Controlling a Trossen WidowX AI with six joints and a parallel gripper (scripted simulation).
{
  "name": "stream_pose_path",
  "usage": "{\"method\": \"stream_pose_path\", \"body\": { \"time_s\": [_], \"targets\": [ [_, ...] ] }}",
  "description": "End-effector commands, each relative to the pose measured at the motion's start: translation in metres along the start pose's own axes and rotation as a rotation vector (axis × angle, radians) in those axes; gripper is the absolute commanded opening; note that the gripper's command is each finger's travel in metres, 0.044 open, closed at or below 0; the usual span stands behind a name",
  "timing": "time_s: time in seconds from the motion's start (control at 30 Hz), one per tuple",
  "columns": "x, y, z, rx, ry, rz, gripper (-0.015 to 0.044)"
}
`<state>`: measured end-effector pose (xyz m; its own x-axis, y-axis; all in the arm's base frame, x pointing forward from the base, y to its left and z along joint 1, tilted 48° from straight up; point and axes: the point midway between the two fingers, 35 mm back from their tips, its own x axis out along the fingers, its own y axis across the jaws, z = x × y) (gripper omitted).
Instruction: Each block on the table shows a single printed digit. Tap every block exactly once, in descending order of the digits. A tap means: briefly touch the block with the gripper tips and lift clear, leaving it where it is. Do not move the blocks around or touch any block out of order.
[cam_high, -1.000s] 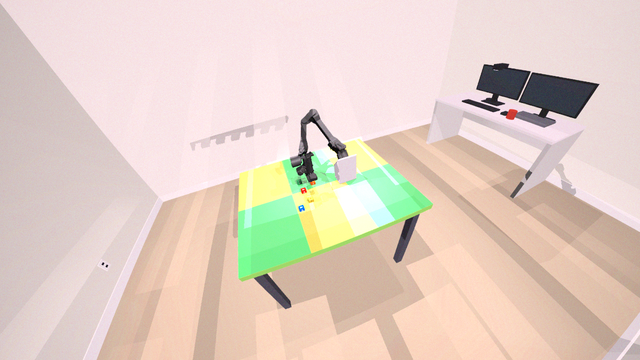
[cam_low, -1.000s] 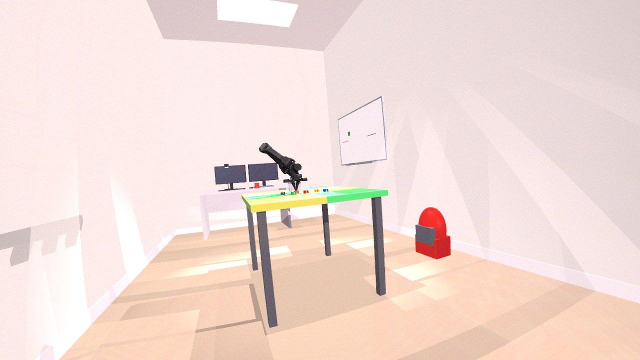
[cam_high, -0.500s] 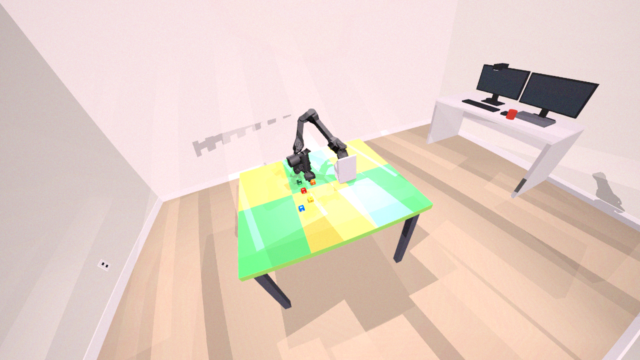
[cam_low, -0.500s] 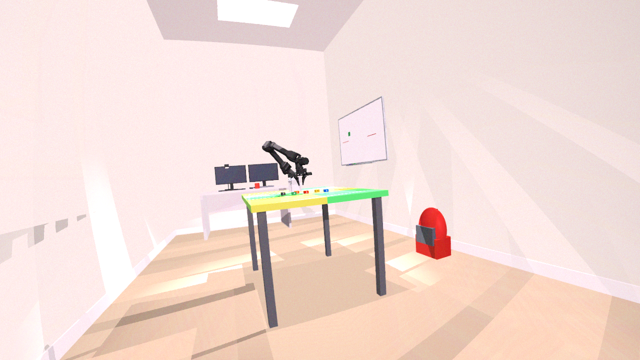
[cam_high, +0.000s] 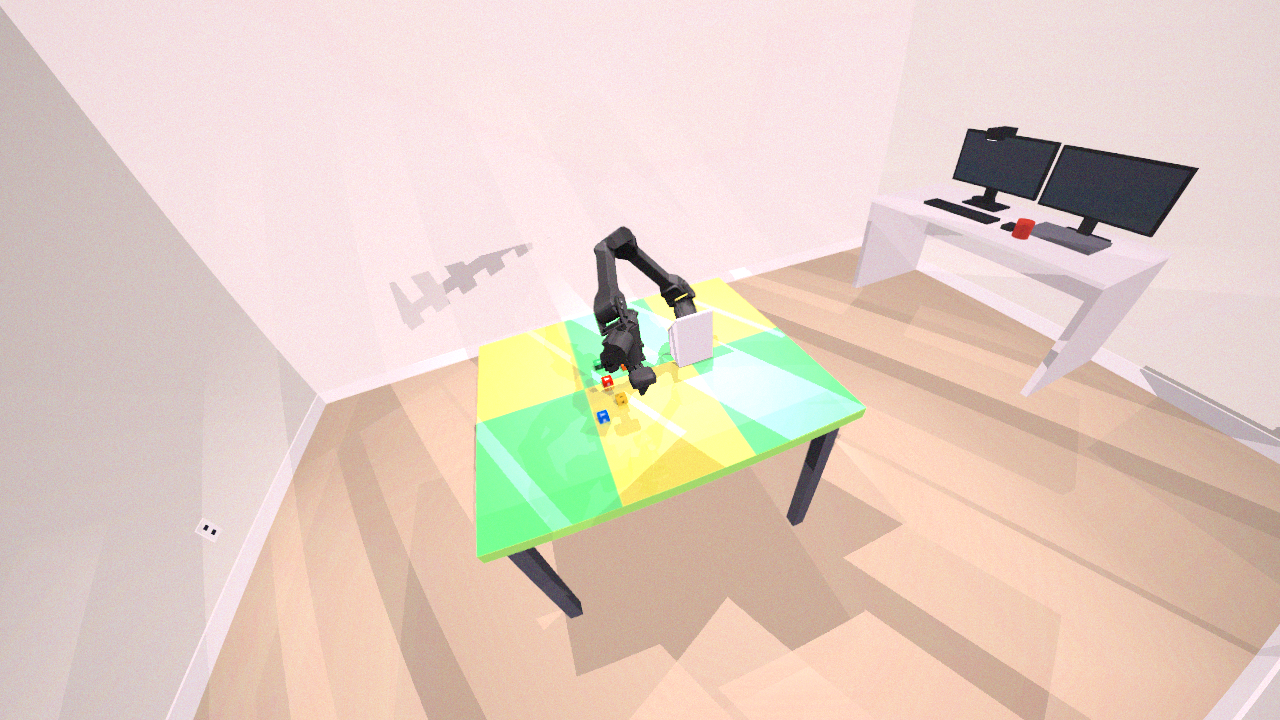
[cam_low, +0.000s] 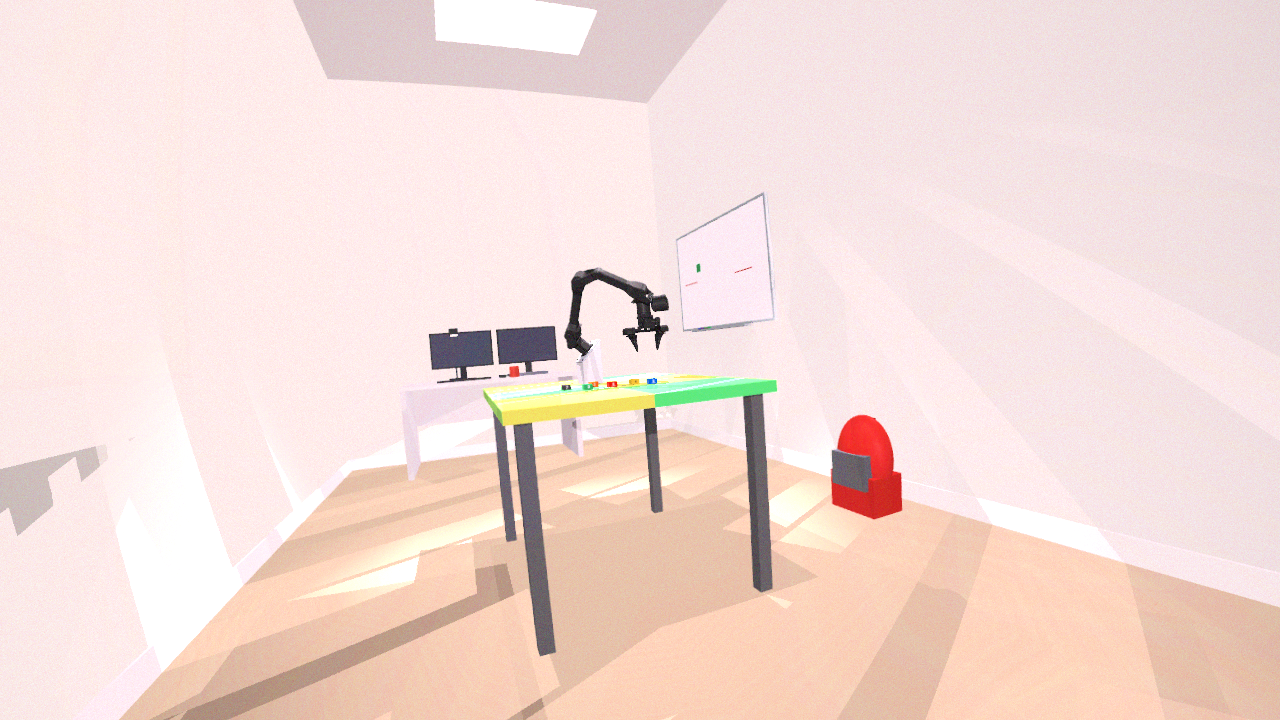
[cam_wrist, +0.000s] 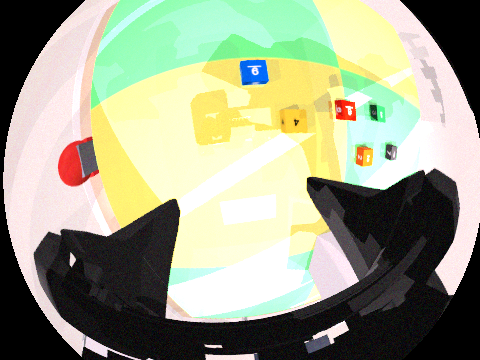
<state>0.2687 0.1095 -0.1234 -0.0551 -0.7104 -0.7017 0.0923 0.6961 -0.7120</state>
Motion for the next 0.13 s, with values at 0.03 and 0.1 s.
{"method": "stream_pose_path", "body": {
  "time_s": [0.03,0.1],
  "targets": [
    [0.0015,0.0104,-0.0047,0.021,0.018,-0.015,0.04],
    [0.0015,0.0104,-0.0047,0.021,0.018,-0.015,0.04]
  ]
}}
